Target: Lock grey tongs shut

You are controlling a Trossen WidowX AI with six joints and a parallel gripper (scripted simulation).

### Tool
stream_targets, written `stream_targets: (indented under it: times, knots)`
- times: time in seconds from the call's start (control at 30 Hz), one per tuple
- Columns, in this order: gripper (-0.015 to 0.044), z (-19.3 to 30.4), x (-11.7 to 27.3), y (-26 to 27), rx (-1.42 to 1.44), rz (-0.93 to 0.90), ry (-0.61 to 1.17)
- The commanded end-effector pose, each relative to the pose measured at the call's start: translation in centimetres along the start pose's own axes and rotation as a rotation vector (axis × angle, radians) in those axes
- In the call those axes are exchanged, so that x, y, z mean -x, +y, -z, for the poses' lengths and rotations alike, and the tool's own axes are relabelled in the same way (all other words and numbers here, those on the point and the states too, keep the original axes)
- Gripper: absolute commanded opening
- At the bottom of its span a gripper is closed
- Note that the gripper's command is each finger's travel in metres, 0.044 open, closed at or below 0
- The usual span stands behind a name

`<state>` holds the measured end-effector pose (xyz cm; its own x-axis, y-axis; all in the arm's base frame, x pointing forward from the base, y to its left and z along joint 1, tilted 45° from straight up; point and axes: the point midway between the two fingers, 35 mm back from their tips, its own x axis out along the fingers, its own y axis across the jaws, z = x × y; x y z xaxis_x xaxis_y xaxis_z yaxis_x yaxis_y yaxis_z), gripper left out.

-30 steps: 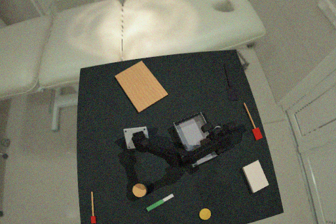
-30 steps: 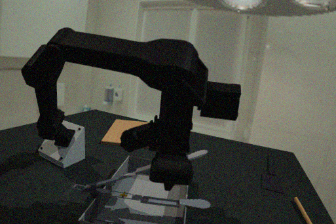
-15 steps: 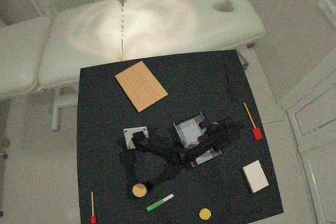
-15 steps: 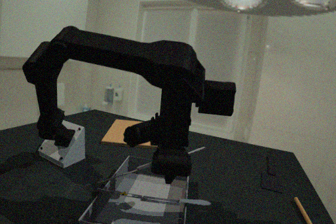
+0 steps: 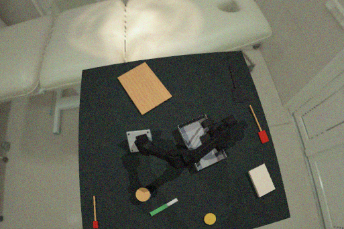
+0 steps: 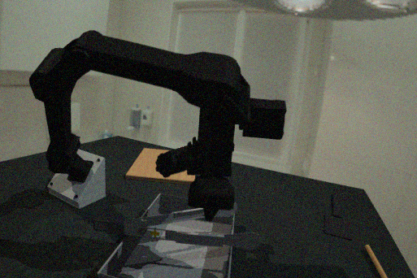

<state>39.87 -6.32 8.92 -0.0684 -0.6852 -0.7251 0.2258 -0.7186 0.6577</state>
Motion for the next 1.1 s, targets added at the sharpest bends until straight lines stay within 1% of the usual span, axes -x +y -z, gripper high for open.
stream_targets:
  times: [0.0,0.23,1.07]
  knots:
    - [-0.0150,-0.25,-0.26,-0.72,0.000,0.005,-0.005]
    - [-0.0150,-0.38,-0.29,-1.59,-0.001,0.007,-0.003]
    - [-0.0150,-0.17,-0.03,-1.39,0.002,0.003,0.004]
